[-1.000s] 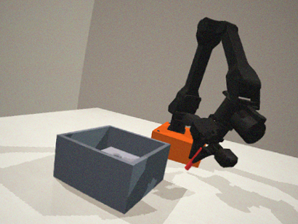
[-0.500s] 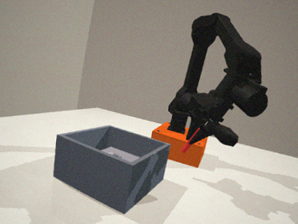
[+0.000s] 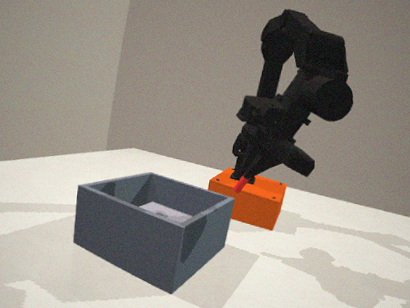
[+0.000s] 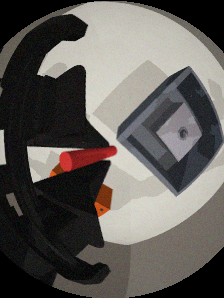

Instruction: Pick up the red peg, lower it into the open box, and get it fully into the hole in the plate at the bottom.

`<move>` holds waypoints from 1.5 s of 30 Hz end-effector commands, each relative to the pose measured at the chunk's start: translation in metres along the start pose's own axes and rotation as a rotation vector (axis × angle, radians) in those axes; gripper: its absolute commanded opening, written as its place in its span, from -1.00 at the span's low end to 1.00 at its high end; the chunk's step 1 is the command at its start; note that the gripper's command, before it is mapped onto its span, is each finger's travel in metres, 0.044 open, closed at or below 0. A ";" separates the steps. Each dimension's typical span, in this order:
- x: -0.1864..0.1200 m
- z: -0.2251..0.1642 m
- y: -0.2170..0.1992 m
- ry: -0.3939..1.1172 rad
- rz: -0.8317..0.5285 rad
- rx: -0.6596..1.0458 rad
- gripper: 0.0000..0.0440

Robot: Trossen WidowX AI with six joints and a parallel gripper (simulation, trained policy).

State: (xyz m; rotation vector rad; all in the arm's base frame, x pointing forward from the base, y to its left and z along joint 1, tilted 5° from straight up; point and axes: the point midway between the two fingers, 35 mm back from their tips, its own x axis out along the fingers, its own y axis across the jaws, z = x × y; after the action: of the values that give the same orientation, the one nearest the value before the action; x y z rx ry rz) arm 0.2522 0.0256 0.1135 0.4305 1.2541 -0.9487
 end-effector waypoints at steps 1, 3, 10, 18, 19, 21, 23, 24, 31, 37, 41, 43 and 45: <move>0.000 0.014 0.001 -0.009 0.011 0.029 -1.00; 0.001 0.024 0.001 -0.010 0.014 0.049 -1.00; 0.010 0.057 0.001 -0.009 0.024 0.103 -1.00; 0.027 0.094 0.001 0.005 0.038 0.129 -1.00; 0.030 0.098 0.001 0.008 0.041 0.129 -1.00; 0.035 0.106 0.001 0.013 0.047 0.128 -1.00; 0.041 0.113 0.001 0.019 0.054 0.124 -1.00; 0.044 0.116 0.002 0.021 0.058 0.121 -1.00; 0.068 0.131 0.008 0.047 0.089 0.076 -0.99; 0.089 0.131 0.012 0.099 0.099 0.029 -0.45; 0.096 0.139 0.014 0.106 0.115 -0.007 -0.32; 0.097 0.143 0.018 0.110 0.128 -0.014 -0.08; 0.096 0.149 0.022 0.113 0.143 -0.019 0.16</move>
State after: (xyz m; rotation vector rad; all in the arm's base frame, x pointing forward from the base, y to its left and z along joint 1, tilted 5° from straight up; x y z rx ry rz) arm 0.3524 -0.1055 0.0611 0.5537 1.3242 -0.8226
